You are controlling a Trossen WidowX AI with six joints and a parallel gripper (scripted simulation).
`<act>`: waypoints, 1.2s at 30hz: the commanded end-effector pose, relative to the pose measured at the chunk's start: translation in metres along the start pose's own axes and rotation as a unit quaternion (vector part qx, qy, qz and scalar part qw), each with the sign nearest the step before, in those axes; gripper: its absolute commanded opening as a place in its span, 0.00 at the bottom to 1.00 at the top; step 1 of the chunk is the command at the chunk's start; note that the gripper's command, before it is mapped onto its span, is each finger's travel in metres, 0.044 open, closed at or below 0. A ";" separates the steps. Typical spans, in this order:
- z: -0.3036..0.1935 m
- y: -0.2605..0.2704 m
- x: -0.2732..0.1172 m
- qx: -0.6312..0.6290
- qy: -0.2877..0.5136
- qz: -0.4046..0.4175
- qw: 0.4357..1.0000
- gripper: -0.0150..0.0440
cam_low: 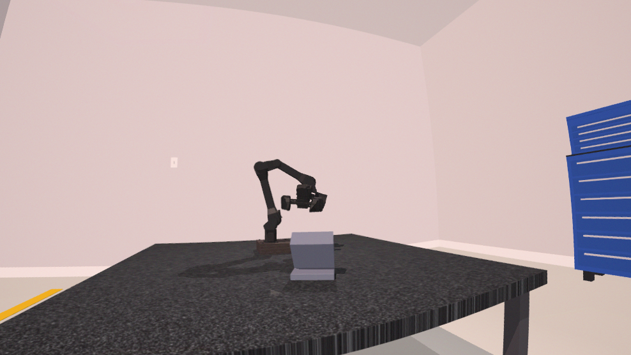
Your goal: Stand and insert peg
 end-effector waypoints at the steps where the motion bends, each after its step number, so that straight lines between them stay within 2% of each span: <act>1: -0.004 -0.001 0.007 -0.019 0.049 -0.032 0.998 1.00; 11: -0.015 -0.003 0.021 -0.058 0.194 -0.086 0.976 1.00; 19: -0.021 0.000 0.030 -0.073 0.318 -0.091 0.941 1.00; 27: -0.023 0.008 0.038 -0.072 0.435 -0.053 0.896 1.00; 36: -0.015 0.020 0.049 -0.052 0.533 0.035 0.844 1.00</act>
Point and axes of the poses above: the point midway between the two fingers, 35 mm back from their tips, its own x axis out along the fingers, its own y axis across the jaws, z = x × y, the point moved 4 cm from there along -x, back along the fingers
